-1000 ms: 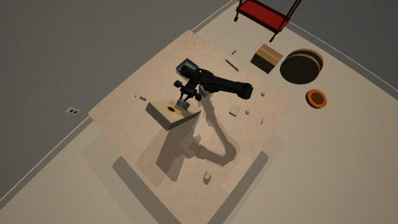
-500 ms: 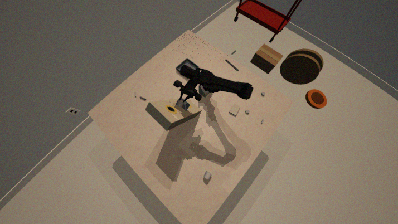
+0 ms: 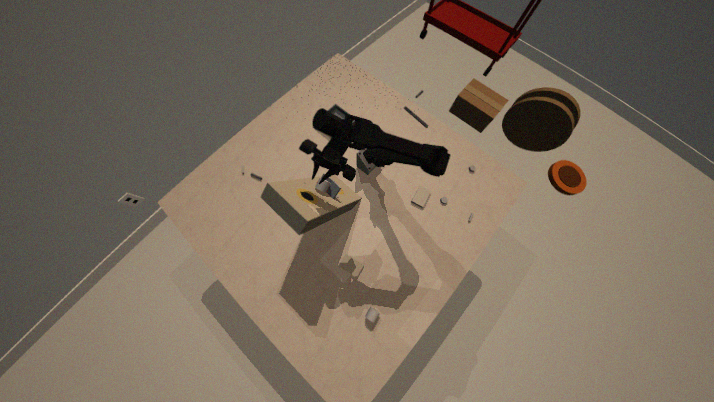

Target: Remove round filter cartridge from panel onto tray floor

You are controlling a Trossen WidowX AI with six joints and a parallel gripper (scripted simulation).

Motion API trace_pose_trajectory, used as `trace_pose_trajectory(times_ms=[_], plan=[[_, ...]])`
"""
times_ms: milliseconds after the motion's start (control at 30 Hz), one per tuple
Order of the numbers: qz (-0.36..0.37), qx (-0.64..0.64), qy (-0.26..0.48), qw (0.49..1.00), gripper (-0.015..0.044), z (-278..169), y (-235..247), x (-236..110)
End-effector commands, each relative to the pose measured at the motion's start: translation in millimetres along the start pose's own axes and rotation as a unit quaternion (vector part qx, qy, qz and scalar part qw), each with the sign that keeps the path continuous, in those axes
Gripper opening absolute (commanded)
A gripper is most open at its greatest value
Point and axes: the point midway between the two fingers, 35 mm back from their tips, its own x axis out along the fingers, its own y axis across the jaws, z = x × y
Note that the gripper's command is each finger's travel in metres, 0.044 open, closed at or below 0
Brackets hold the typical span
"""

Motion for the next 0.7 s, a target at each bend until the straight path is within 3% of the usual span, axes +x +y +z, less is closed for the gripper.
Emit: trace_pose_trajectory(times_ms=[0, 300, 433, 600, 667], plan=[[0.003, 0.005, 0.001, 1.000, 0.0179, 10.6, -5.9, -5.2], [-0.002, -0.002, 0.000, 1.000, 0.0415, 54.1, -28.1, -44.8], [0.014, 0.070, 0.061, 0.996, 0.0310, 19.2, -20.1, -29.3], [0.048, 0.202, 0.194, 0.959, 0.0305, -49.6, 9.5, -10.1], [0.052, 0.217, 0.212, 0.951, 0.0305, -58.1, 14.4, -9.0]])
